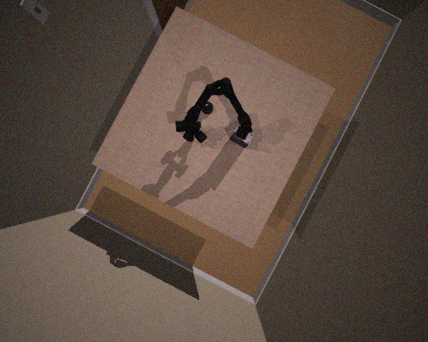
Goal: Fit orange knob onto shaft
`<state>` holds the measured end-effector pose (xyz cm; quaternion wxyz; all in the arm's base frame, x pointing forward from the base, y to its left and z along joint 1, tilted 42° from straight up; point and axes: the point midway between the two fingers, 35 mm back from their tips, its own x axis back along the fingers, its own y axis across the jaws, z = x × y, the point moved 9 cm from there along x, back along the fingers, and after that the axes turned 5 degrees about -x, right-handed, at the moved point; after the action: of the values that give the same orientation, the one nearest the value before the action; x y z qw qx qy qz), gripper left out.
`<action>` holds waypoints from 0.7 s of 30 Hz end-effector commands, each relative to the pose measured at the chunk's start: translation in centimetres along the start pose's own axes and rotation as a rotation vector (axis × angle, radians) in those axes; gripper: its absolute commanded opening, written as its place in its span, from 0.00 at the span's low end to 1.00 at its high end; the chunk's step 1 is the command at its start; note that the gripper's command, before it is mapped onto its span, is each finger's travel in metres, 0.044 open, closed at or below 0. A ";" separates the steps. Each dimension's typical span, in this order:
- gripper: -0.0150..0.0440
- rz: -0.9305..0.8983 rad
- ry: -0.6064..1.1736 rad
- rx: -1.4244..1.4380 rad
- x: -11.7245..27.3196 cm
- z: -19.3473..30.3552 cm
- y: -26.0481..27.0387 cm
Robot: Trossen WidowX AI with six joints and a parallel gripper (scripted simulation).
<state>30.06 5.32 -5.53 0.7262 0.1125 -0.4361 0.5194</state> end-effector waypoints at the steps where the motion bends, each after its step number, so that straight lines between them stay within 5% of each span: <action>1: 0.25 0.006 -0.018 -0.010 1.4 -0.3 -0.3; 21: 0.25 -0.022 -0.007 -0.016 7.3 -1.1 -1.0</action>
<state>31.69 9.54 -1.28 0.7336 0.1128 -0.4354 0.5094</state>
